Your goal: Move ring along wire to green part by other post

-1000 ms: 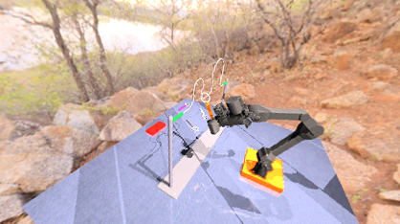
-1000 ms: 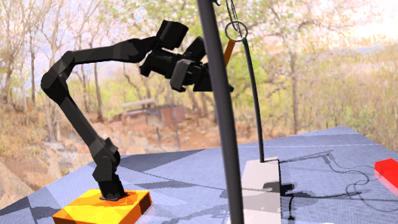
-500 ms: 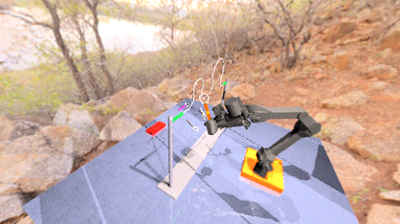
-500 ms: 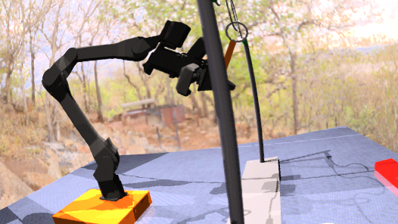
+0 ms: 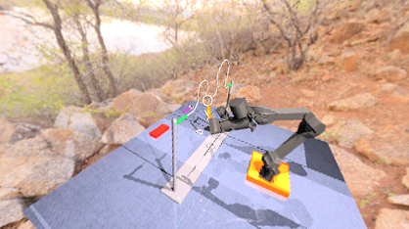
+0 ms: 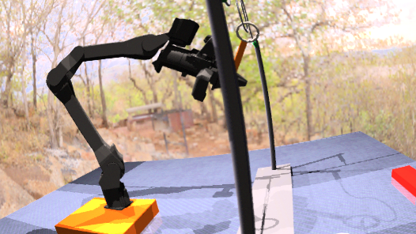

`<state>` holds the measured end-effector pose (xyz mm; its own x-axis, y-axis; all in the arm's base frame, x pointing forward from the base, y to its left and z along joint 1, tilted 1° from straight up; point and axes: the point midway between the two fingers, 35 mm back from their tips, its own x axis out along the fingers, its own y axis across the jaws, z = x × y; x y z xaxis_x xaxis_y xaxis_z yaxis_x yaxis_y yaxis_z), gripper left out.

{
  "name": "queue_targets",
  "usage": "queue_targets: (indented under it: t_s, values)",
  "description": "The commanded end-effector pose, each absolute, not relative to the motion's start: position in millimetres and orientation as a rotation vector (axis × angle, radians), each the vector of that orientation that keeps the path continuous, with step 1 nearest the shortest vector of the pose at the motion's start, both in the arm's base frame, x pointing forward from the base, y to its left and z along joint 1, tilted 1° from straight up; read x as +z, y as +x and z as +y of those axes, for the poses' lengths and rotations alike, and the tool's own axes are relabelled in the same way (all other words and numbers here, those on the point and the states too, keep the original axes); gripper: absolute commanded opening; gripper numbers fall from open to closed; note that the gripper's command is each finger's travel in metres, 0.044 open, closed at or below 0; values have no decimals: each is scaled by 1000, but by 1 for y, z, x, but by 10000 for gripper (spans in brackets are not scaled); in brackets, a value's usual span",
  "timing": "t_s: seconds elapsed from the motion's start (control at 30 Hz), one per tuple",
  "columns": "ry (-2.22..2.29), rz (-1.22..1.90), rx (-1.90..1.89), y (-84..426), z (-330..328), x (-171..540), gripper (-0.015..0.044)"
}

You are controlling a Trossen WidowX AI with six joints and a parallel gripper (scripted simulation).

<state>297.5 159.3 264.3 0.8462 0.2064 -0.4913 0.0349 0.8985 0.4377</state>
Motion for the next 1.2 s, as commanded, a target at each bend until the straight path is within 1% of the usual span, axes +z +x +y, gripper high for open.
queue_targets:
  t_s: [0.0, 0.6, 1.17]
  values:
    - [543, 560, 124, 297, 172, 274, -150]
    - [980, 571, 242, 293, 216, 324, -150]
    - [1351, 567, 342, 291, 234, 379, -150]
